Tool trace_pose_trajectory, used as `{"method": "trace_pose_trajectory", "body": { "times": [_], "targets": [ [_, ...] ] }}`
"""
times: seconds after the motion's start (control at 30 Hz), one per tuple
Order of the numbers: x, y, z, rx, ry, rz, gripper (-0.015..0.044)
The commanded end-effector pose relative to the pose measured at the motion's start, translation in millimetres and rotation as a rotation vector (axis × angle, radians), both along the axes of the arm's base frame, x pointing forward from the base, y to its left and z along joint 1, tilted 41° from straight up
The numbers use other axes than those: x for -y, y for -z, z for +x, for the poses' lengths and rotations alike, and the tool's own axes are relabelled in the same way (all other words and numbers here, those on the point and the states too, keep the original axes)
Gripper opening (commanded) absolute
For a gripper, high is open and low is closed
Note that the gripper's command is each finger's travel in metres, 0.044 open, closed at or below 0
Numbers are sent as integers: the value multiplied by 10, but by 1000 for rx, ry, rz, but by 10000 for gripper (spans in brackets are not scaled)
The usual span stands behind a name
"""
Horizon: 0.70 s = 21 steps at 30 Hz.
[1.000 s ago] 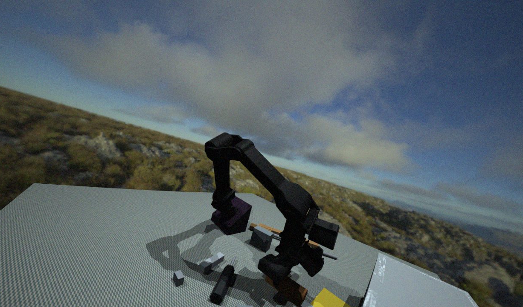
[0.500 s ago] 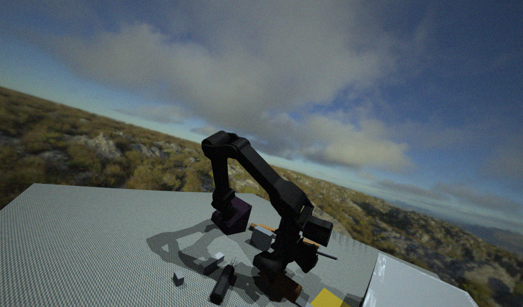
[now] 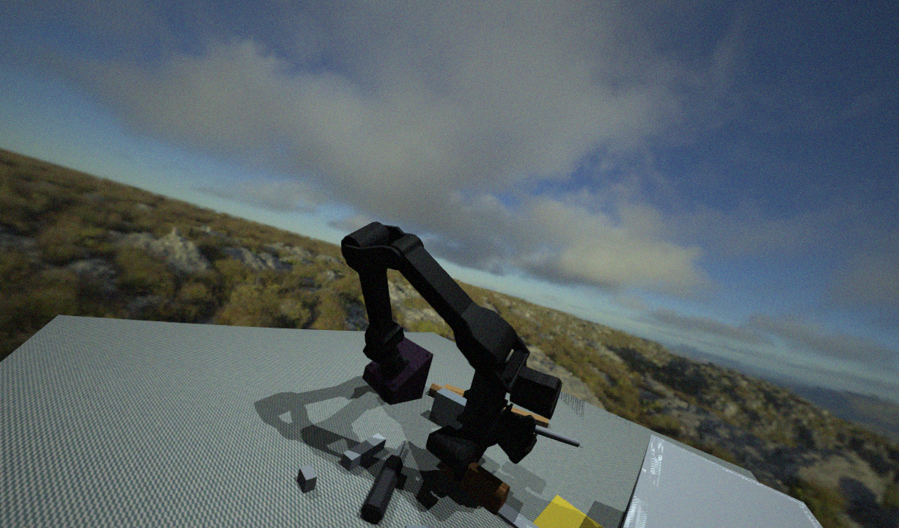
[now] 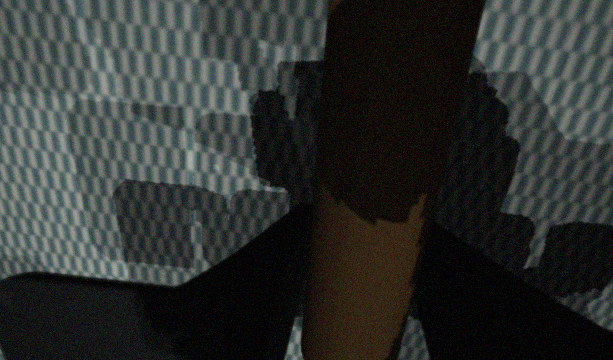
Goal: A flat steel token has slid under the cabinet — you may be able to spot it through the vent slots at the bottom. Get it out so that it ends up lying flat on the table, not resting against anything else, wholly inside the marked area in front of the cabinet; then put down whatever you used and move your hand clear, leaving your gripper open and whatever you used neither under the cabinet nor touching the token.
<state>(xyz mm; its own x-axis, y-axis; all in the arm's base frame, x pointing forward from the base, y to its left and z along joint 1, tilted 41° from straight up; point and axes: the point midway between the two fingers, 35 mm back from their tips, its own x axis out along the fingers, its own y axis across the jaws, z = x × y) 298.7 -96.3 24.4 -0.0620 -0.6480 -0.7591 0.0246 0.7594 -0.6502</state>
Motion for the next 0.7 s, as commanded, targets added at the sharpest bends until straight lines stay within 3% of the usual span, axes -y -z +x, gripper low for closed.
{"method": "trace_pose_trajectory", "body": {
  "times": [0.0,0.67],
  "targets": [
    [-1,5,-79,-3,4,0,0],
    [-11,-4,-305,-4,4,0,0]
  ]
}}
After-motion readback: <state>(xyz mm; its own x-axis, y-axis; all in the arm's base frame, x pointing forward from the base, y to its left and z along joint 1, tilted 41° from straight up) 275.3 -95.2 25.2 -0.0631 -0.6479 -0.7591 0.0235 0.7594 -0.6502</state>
